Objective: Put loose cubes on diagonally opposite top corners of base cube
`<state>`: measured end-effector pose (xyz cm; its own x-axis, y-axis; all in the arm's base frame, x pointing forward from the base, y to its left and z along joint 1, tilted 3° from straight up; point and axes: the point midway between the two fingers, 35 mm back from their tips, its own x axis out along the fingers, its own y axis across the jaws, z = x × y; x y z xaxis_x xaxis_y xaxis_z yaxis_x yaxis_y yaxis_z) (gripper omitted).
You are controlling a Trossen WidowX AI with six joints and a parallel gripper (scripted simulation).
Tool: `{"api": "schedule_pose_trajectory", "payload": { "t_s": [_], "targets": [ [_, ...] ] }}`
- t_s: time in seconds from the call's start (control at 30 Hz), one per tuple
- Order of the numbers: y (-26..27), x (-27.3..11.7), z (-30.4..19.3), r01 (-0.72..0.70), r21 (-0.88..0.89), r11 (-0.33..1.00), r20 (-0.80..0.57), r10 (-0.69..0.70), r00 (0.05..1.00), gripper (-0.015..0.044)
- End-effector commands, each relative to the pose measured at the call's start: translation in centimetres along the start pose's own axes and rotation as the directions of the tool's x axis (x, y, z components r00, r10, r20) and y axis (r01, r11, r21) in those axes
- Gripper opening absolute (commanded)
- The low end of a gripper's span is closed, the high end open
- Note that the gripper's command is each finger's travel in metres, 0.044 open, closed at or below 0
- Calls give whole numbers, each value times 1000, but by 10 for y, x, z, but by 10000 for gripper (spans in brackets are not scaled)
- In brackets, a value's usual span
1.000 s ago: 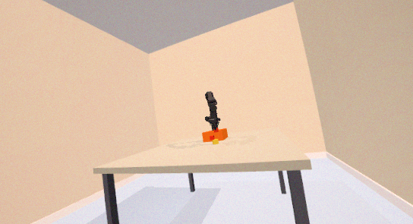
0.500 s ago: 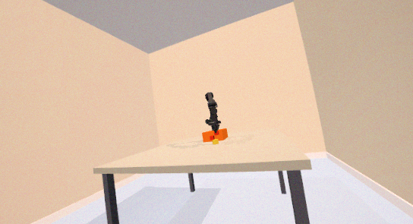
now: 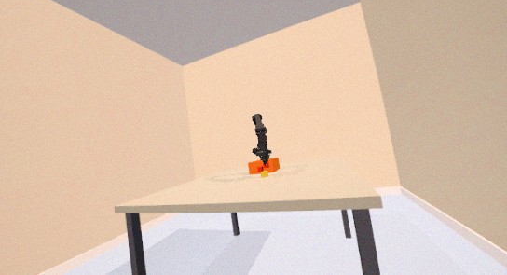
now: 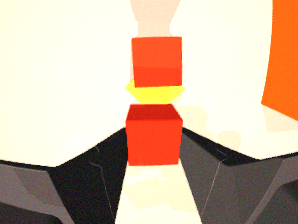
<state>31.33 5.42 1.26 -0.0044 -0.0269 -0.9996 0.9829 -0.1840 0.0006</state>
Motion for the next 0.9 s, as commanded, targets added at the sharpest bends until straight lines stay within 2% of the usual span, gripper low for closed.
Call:
{"api": "schedule_pose_trajectory", "payload": {
  "t_s": [0.0,0.87],
  "targets": [
    [-4,13,1,14,-1,1000,2,-14,1000,105],
    [-4,21,1,14,-3,1000,2,-14,1000,105]
  ]
}}
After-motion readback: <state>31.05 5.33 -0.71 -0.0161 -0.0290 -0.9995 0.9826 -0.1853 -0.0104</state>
